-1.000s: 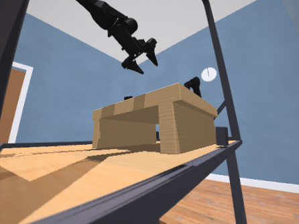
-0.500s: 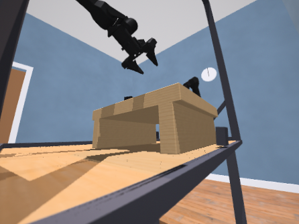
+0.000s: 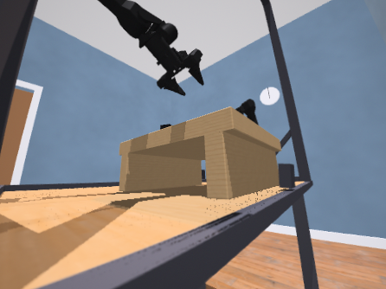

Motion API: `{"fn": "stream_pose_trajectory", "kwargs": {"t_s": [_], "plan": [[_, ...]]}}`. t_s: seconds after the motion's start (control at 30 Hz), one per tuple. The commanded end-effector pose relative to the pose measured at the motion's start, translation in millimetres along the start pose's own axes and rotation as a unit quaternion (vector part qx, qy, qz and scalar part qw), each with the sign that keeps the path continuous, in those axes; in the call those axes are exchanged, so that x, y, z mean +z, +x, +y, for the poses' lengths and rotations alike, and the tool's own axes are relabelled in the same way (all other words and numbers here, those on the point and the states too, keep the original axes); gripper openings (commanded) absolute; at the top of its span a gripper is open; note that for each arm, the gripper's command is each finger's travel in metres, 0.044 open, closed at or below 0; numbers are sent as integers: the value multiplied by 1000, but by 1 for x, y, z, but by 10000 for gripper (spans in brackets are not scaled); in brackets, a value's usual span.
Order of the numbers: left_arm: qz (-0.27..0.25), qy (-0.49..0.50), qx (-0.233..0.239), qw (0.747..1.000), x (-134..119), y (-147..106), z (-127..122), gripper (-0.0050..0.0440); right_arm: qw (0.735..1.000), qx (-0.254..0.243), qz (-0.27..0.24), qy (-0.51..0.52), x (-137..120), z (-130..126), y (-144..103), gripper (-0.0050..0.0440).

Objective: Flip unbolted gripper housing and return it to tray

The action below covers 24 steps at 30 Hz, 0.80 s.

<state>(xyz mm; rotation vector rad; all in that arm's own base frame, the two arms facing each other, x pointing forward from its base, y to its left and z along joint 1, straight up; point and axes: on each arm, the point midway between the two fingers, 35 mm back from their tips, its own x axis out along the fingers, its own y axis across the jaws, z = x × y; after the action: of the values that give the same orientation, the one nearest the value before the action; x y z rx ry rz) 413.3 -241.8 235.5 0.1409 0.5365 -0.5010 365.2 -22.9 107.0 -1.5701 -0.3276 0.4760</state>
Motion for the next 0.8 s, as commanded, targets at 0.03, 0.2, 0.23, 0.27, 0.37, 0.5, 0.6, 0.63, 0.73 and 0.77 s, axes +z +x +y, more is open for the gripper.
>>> {"fn": "stream_pose_trajectory", "kwargs": {"t_s": [0.03, 0.2, 0.23, 0.27, 0.37, 0.5, 0.6, 0.63, 0.73, 0.77], "plan": [[-17, -1, 2, 1000, 12, -8, 0, 440, 1000, -3, -1, -1, 0, 1, 1, 118], [-17, -1, 2, 1000, 12, -8, 0, 440, 1000, -3, -1, -1, 0, 4, 1, 118], [-17, -1, 2, 1000, 12, -8, 0, 440, 1000, -3, -1, -1, 0, 4, 1, 118], [-17, -1, 2, 1000, 12, -8, 0, 440, 1000, -3, -1, -1, 0, 5, 1, 118], [-17, -1, 2, 1000, 12, -8, 0, 440, 1000, -3, -1, 0, 0, 7, 1, 118], [-17, -1, 2, 1000, 12, -8, 0, 440, 1000, -3, -1, 0, 1, 10, 1, 118], [-17, -1, 2, 1000, 12, -8, 0, 440, 1000, -3, -1, 0, 1, 12, 1, 118], [-17, -1, 2, 1000, 12, -8, 0, 440, 1000, -3, -1, 0, 1, 13, 1, 118], [-17, -1, 2, 1000, 12, -8, 0, 440, 1000, -3, -1, 0, 1, 14, 1, 118], [-17, -1, 2, 1000, 12, -8, 0, 440, 1000, -3, -1, 0, 1, 15, 1, 118]]}}
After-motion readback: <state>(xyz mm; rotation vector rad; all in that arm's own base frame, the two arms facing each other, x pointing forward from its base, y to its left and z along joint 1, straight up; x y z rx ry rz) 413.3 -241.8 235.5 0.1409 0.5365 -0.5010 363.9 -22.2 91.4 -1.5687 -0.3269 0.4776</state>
